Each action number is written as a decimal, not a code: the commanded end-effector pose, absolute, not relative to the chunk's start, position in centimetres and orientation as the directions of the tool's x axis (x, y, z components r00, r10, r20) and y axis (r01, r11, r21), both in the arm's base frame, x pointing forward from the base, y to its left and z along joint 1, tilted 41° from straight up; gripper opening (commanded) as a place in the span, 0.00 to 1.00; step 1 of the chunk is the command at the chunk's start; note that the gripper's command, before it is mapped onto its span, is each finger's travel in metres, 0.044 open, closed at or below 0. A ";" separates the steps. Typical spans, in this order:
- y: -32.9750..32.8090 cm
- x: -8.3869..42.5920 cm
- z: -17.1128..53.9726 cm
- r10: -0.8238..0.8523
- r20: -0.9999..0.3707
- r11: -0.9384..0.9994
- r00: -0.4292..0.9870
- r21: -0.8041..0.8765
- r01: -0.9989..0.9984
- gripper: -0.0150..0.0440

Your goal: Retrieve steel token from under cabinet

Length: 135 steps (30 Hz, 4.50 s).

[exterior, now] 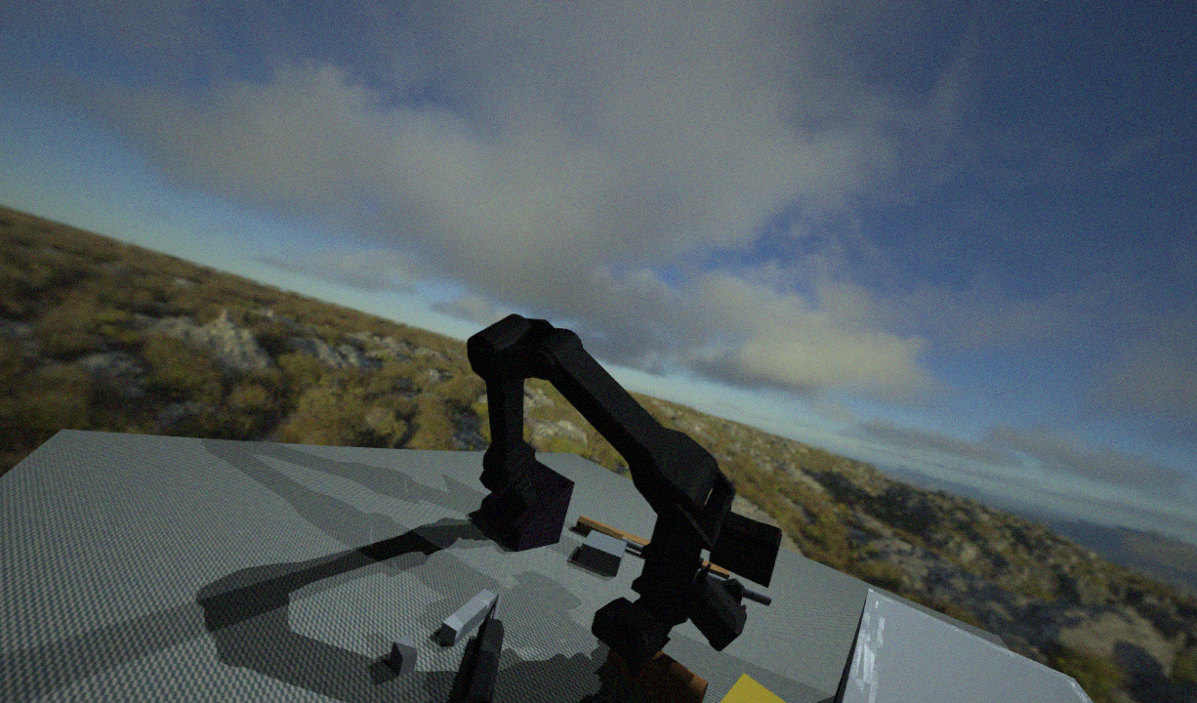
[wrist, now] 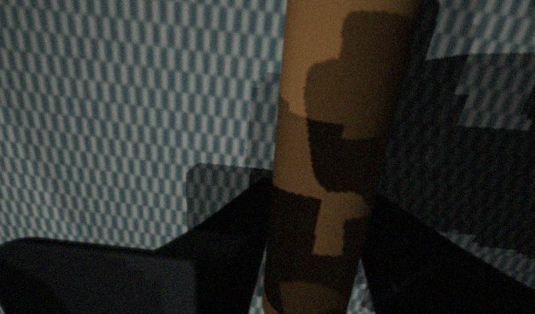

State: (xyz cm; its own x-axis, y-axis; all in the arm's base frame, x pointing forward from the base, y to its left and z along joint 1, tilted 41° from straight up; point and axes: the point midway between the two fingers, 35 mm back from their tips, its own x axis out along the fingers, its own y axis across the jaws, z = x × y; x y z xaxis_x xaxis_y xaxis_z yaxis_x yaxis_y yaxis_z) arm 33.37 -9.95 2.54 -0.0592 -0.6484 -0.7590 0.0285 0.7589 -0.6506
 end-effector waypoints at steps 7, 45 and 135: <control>-9.9 32.0 2.5 -0.648 -0.759 0.759 -0.065 -0.651 0.029 0.25; -9.7 27.9 2.7 -0.648 -0.759 0.759 -0.067 -0.651 0.027 0.25; -11.3 22.5 4.9 -0.649 -0.758 0.757 -0.070 -0.633 -0.166 0.25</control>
State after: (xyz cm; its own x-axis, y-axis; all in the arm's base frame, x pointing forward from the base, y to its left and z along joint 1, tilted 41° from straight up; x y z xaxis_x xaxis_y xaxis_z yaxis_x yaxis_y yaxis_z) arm 22.47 -11.04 4.51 -0.0715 -0.6478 -0.7585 -0.1426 0.7592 -0.6350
